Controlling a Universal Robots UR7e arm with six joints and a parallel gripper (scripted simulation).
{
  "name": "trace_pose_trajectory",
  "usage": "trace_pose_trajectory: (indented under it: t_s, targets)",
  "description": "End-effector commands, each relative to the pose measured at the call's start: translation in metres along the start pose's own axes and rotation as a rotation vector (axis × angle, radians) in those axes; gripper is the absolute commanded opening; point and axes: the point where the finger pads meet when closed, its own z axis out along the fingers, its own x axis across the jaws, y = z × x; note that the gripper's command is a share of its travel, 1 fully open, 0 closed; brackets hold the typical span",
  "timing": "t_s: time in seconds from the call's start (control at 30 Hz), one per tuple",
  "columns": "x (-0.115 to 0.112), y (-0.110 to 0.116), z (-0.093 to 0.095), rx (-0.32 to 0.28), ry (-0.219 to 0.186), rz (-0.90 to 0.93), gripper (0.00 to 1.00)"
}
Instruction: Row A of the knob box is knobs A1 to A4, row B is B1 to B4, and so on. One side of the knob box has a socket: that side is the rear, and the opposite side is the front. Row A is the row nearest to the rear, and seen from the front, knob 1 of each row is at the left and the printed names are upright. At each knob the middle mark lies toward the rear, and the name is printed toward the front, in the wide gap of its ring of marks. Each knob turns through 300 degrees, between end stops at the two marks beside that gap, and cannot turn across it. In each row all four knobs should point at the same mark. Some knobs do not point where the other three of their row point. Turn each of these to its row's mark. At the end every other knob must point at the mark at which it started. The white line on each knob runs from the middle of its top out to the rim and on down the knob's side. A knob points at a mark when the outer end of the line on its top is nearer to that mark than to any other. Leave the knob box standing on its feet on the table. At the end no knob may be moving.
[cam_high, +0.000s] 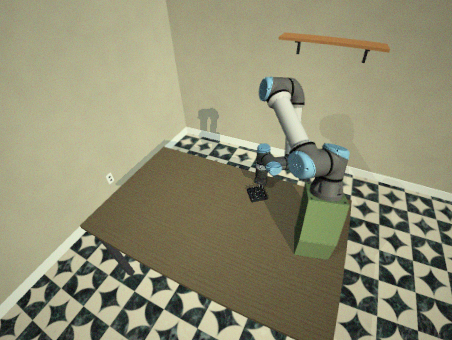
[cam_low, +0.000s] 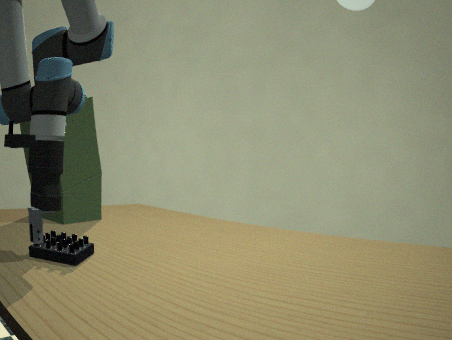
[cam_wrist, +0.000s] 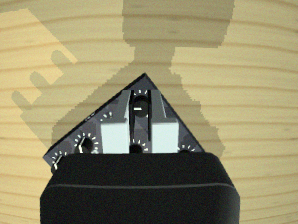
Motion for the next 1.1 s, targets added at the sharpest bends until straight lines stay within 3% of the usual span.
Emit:
trace_pose_trajectory:
  t_s: [0.0,1.07]
  targets:
    - [-0.0033,-0.002,-0.0011,0.006,-0.001,0.11,0.3]
    - [-0.0033,-0.0018,-0.001,0.006,-0.002,0.668,0.3]
